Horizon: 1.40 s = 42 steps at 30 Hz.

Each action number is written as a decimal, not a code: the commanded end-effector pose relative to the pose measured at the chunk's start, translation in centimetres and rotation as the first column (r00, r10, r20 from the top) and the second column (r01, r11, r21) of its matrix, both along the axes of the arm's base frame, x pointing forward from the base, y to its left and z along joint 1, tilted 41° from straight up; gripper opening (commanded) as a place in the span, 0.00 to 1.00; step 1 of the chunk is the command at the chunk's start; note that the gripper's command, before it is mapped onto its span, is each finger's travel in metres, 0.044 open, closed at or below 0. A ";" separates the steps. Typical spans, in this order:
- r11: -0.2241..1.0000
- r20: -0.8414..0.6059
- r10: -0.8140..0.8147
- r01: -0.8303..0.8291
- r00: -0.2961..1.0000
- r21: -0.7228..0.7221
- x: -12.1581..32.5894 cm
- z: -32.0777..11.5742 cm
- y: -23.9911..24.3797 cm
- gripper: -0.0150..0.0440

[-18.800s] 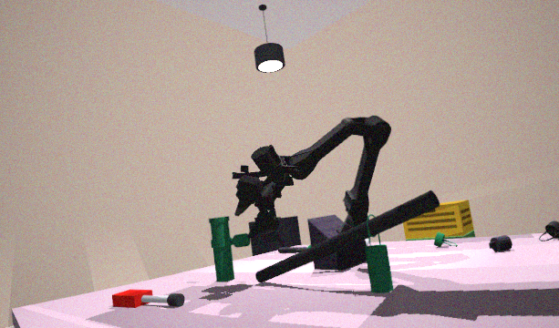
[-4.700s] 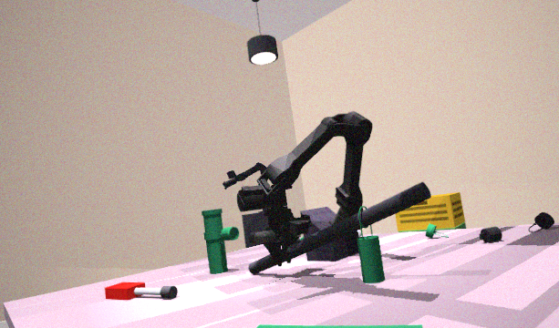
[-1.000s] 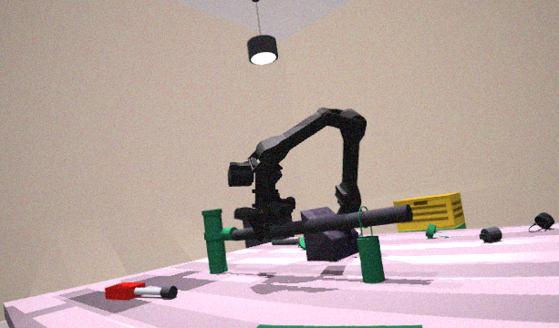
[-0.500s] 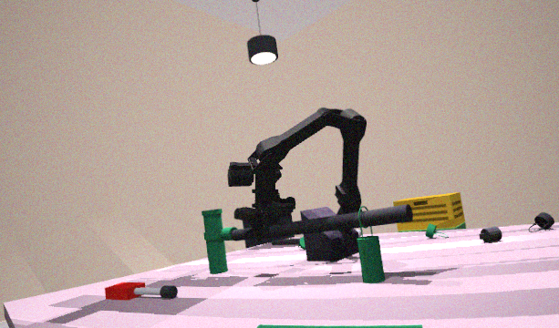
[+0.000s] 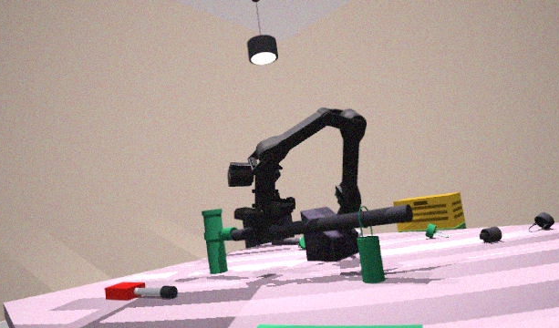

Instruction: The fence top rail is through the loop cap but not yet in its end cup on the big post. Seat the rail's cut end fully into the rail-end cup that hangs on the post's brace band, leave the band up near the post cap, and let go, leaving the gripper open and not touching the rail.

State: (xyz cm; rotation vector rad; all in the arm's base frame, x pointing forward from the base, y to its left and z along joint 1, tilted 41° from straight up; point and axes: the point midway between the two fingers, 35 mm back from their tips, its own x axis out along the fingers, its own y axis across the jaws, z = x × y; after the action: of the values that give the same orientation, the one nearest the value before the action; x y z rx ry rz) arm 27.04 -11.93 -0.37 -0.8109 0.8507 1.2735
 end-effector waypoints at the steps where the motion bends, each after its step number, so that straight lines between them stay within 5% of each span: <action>1: 1.000 0.001 -0.001 0.001 1.000 -0.001 0.0 0.0 0.0 0.25; 42: 1.000 0.001 0.001 -0.001 1.000 -0.011 0.0 0.1 -0.5 0.25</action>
State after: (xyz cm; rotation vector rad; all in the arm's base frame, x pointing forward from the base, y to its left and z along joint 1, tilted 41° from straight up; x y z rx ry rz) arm 27.11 -11.99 -0.30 -0.8130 0.8499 1.2753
